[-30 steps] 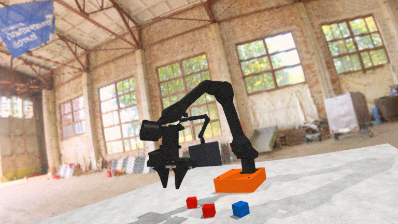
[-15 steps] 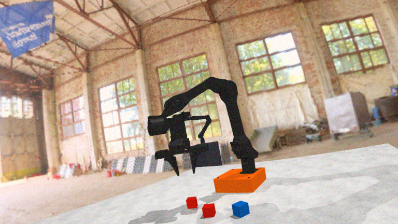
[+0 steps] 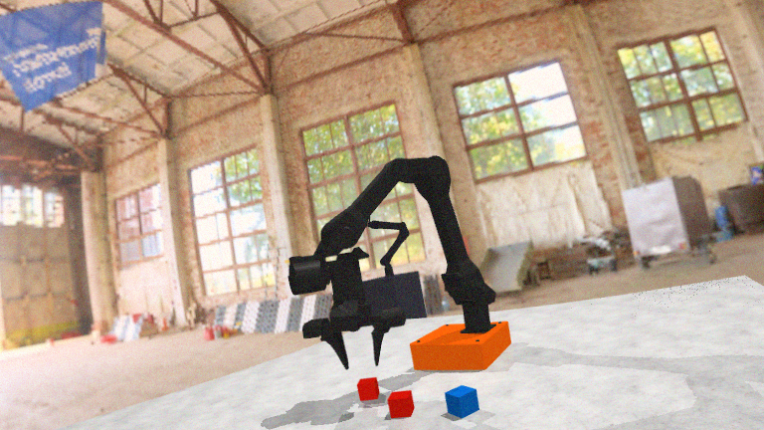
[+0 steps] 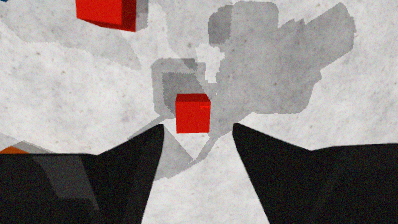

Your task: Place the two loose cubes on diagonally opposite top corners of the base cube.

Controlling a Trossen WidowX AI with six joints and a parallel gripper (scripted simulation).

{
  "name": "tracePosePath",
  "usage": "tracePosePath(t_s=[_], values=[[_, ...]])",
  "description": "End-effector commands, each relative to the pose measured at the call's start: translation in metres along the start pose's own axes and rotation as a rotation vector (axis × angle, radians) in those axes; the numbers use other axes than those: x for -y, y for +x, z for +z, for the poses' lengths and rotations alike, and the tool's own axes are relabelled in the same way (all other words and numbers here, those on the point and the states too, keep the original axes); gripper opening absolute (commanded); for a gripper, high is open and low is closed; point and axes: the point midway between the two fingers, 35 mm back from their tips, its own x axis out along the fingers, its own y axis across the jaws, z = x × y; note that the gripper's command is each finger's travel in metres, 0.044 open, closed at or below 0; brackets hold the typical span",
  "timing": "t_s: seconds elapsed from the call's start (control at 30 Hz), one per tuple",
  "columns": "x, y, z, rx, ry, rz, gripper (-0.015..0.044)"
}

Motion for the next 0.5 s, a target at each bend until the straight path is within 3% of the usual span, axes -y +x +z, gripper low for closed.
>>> tracePosePath(t_s=[0.0, 0.47], values=[[-0.003, 0.013, -0.002, -0.011, -0.002, 0.011, 0.0265], [-0.003, 0.030, -0.002, -0.011, -0.002, 0.011, 0.0265]])
